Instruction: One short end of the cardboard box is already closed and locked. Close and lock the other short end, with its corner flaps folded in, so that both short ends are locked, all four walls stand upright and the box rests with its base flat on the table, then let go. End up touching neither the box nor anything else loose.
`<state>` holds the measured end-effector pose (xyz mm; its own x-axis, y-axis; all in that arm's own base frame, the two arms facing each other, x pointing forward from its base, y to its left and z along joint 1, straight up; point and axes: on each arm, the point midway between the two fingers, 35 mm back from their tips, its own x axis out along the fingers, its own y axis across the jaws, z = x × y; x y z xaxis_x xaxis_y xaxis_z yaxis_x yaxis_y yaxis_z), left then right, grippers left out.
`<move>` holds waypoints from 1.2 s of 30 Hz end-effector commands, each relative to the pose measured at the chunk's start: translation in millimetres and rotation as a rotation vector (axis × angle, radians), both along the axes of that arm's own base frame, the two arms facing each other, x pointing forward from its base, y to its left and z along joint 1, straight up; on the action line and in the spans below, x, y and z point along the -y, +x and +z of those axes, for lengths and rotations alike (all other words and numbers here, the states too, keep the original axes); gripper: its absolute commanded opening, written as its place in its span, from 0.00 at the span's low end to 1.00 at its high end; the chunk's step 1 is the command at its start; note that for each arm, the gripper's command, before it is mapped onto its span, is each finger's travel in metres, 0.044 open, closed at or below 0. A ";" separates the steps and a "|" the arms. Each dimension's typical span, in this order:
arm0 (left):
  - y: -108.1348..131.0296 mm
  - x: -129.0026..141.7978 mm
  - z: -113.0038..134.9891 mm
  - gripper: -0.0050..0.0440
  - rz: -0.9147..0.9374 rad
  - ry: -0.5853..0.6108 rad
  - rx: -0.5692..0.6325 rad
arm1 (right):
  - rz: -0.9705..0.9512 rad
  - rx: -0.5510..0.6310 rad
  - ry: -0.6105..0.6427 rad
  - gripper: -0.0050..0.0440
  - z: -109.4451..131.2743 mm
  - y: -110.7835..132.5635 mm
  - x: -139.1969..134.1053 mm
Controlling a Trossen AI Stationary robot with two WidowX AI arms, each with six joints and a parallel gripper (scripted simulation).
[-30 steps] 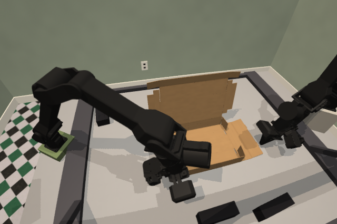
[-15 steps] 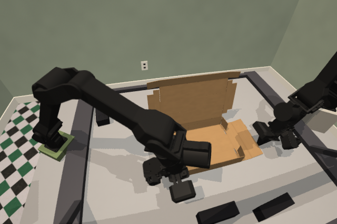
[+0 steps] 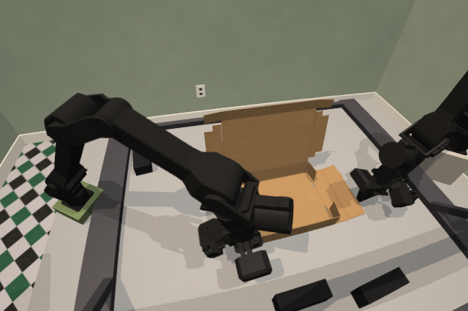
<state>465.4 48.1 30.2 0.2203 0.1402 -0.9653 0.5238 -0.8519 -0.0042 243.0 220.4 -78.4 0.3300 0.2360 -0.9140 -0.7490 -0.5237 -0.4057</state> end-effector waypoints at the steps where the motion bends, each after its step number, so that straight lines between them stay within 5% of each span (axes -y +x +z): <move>1: 5.0 0.4 13.1 0.10 -0.006 -0.001 0.035 | 0.002 0.033 0.030 0.10 13.1 9.7 -8.1; 36: 5.0 0.4 13.1 0.10 -0.006 -0.001 0.035 | 0.002 0.035 0.031 0.10 31.5 23.3 -14.6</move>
